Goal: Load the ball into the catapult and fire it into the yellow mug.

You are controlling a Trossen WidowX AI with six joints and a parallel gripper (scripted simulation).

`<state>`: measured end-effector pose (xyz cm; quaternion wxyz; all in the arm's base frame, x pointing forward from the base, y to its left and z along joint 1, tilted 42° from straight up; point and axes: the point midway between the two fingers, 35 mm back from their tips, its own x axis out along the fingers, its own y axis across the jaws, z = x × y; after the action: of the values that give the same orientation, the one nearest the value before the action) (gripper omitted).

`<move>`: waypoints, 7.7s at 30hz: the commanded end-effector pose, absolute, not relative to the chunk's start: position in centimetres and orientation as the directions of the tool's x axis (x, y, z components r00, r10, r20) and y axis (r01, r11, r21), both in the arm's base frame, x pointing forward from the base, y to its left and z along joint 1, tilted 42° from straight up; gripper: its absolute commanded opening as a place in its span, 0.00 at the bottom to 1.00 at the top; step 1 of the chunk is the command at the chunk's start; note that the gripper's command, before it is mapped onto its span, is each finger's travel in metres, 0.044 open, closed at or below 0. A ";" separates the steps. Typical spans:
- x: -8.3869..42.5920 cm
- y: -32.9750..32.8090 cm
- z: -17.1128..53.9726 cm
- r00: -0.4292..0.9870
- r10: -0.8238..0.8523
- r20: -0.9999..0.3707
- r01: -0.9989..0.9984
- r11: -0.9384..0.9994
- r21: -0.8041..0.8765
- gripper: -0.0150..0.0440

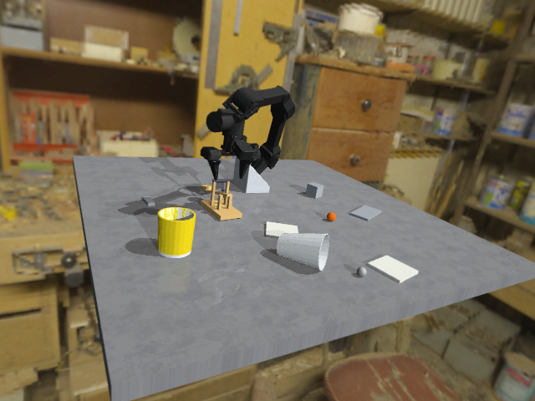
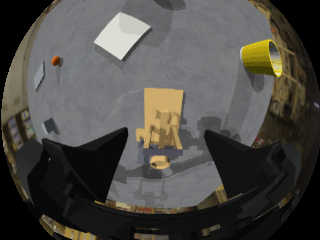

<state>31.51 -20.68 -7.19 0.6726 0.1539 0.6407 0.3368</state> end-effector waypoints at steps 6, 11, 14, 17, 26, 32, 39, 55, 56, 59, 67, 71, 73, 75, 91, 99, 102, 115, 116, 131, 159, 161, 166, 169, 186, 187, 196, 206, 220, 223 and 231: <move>31.0 -18.1 -10.0 -0.047 0.650 -0.758 -0.251 0.727 0.639 1.00; 31.0 -17.9 -10.2 -0.047 0.650 -0.758 -0.251 0.727 0.639 1.00; 31.0 -17.6 -10.6 -0.046 0.650 -0.758 -0.251 0.727 0.639 1.00; 31.0 -17.3 -11.0 -0.046 0.650 -0.758 -0.252 0.727 0.639 1.00; 31.0 -16.4 -12.1 -0.046 0.651 -0.758 -0.252 0.727 0.639 1.00; 31.0 -15.7 -12.8 -0.046 0.651 -0.758 -0.252 0.726 0.640 1.00; 30.9 -14.9 -13.6 -0.046 0.652 -0.757 -0.252 0.726 0.640 1.00; 30.9 -14.7 -13.9 -0.048 0.649 -0.759 -0.256 0.727 0.638 0.54; 30.9 -14.7 -13.9 -0.048 0.649 -0.759 -0.256 0.727 0.638 0.53; 30.9 -14.7 -13.9 -0.048 0.649 -0.759 -0.256 0.727 0.638 0.50; 31.0 -18.0 -10.1 -0.049 0.649 -0.759 -0.253 0.727 0.638 0.25; 31.1 -18.0 -10.1 -0.049 0.649 -0.759 -0.232 0.732 0.641 0.25; 31.1 -18.0 -10.2 -0.049 0.649 -0.759 -0.173 0.743 0.646 0.25; 31.1 -18.0 -10.2 -0.049 0.649 -0.759 -0.104 0.753 0.650 0.25; 31.2 -18.6 -11.0 -0.047 0.649 -0.759 0.429 0.699 0.572 0.25; 30.9 -19.6 -11.9 -0.046 0.649 -0.760 0.590 0.631 0.503 0.25; 30.9 -19.6 -11.9 -0.046 0.649 -0.760 0.590 0.631 0.503 0.25; 30.9 -18.4 -13.5 -0.046 0.649 -0.759 0.590 0.631 0.504 0.25; 30.9 -18.3 -13.6 -0.046 0.649 -0.759 0.590 0.631 0.504 0.25; 30.6 -16.7 -15.3 -0.057 0.651 -0.757 0.586 0.635 0.503 0.25; 31.0 -23.1 -7.9 -0.059 0.649 -0.758 0.588 0.636 0.499 1.00; 31.2 -22.4 -9.0 -0.053 0.649 -0.759 0.590 0.634 0.501 1.00; 30.9 -22.8 -8.3 -0.049 0.648 -0.760 0.591 0.632 0.501 1.00; 30.9 -22.4 -8.7 -0.047 0.648 -0.760 0.591 0.632 0.501 1.00; 30.7 -19.0 -12.7 -0.046 0.649 -0.760 0.590 0.631 0.503 1.00; 30.7 -18.9 -12.9 -0.046 0.649 -0.760 0.590 0.631 0.503 1.00; 30.6 -17.9 -14.0 -0.046 0.649 -0.759 0.590 0.631 0.504 1.00; 30.5 -16.8 -15.2 -0.046 0.650 -0.759 0.590 0.630 0.504 1.00; 30.5 -16.6 -15.4 -0.048 0.648 -0.761 0.587 0.634 0.503 0.60; 30.5 -16.6 -15.4 -0.048 0.648 -0.761 0.587 0.634 0.503 0.50; 30.7 -18.3 -13.6 -0.048 0.647 -0.761 0.587 0.635 0.502 0.31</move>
<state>30.51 -16.75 -15.01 0.5374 0.4274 0.7263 0.0312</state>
